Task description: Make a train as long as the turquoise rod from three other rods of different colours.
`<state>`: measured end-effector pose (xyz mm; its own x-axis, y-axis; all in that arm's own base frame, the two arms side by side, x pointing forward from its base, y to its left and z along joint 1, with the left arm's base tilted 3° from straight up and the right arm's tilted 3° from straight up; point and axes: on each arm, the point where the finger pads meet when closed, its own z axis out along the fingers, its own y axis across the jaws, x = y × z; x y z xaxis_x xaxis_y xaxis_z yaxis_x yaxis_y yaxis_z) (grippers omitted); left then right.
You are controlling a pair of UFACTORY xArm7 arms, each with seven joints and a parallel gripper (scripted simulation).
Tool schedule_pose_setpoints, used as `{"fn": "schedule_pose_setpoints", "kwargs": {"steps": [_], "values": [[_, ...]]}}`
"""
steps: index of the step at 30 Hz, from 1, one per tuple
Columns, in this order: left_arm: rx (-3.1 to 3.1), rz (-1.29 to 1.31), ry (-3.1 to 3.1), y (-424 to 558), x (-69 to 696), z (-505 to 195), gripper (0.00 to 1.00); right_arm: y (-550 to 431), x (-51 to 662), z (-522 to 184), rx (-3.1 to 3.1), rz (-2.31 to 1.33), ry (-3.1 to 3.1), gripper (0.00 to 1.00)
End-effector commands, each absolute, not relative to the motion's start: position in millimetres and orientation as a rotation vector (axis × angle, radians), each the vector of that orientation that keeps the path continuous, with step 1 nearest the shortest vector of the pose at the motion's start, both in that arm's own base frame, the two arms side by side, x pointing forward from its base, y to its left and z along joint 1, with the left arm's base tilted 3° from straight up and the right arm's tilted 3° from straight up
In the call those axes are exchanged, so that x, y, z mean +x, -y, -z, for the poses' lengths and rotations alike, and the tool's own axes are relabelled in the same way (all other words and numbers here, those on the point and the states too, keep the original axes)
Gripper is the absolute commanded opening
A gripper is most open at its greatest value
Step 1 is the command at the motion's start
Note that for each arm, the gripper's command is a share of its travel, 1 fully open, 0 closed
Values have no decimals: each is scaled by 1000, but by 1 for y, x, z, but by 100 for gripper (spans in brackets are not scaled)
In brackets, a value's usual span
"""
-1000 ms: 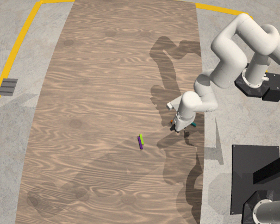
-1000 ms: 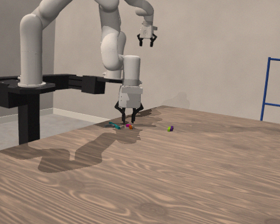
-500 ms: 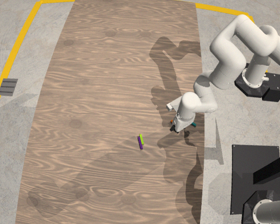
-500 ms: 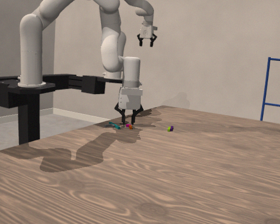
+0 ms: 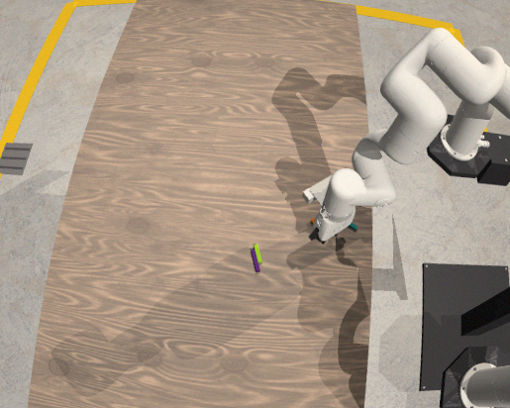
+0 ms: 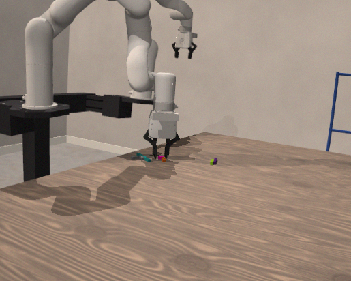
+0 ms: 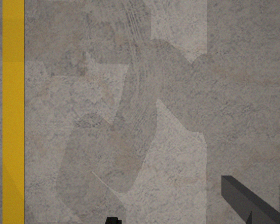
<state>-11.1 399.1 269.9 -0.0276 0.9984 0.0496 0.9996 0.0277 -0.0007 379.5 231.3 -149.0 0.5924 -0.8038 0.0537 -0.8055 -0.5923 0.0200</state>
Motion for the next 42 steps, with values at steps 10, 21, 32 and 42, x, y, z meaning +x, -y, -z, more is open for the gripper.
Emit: {"fn": "schedule_pose_setpoints", "kwargs": {"steps": [10,21,32,42], "values": [[-2163,59,2224,-400,-11,-272,100,-232,381,148,2768,-63,1400,37],[-2163,59,2224,-400,-11,-272,100,-232,381,148,2768,-63,1400,37],[-2163,59,2224,-400,-11,-272,100,-232,381,148,2768,-63,1400,37],[-2163,59,2224,-400,-11,-272,100,-232,381,148,2768,-63,1400,17]]}}
